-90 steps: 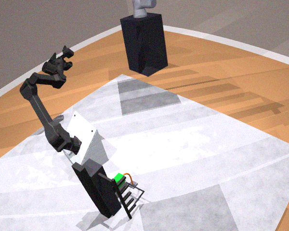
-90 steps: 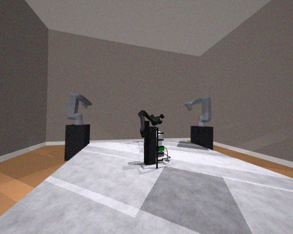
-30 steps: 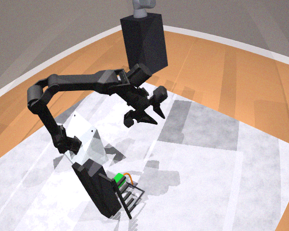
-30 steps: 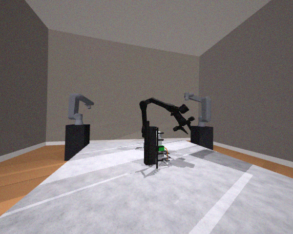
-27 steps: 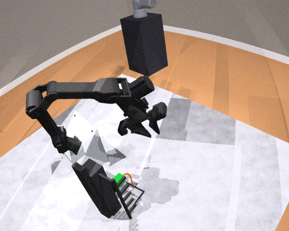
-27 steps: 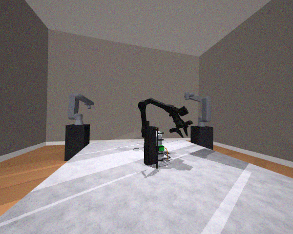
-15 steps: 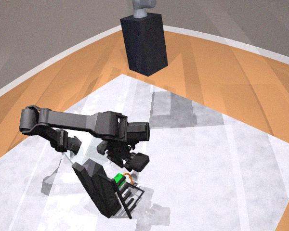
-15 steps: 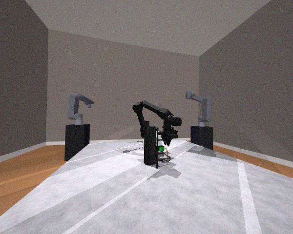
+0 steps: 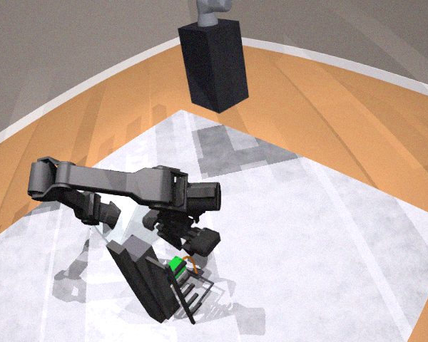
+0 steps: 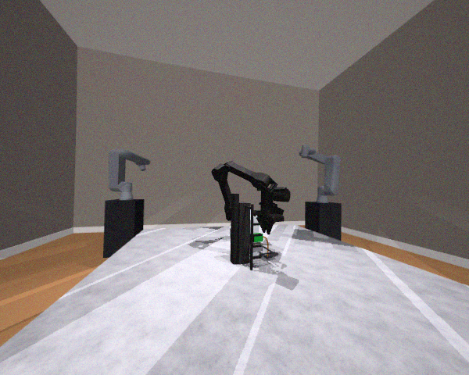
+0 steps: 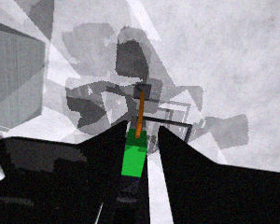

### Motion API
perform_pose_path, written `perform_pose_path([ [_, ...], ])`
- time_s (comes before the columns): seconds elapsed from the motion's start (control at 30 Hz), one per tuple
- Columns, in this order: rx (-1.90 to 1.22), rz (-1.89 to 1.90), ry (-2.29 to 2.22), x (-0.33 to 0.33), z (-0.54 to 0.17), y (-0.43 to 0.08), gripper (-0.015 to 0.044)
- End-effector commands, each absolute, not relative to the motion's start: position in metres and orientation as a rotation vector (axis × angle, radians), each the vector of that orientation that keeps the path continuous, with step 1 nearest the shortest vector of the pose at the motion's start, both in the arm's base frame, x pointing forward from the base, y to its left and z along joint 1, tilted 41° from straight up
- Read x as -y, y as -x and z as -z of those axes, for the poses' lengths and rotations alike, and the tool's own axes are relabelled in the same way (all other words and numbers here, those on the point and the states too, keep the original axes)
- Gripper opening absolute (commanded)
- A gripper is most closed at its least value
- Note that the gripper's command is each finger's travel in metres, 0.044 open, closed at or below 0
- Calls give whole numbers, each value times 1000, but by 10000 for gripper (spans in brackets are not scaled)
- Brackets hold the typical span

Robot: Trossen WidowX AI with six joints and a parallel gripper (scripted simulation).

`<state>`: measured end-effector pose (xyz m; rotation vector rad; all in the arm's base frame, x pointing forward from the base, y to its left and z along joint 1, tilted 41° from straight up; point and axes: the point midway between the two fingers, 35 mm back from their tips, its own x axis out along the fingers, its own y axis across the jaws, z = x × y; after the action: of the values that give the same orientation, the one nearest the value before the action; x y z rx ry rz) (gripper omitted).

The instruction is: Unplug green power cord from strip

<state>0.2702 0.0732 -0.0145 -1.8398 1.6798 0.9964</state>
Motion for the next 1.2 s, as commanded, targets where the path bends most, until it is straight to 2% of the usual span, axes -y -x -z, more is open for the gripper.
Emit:
perform_pose_path([
  [0.0, -1672, -993, 1848, -69, 8, -272, 160],
  [1.07, -1674, -991, 1850, -39, -1, -274, 160],
  [1.17, -1675, -989, 1840, -41, -3, -275, 81],
])
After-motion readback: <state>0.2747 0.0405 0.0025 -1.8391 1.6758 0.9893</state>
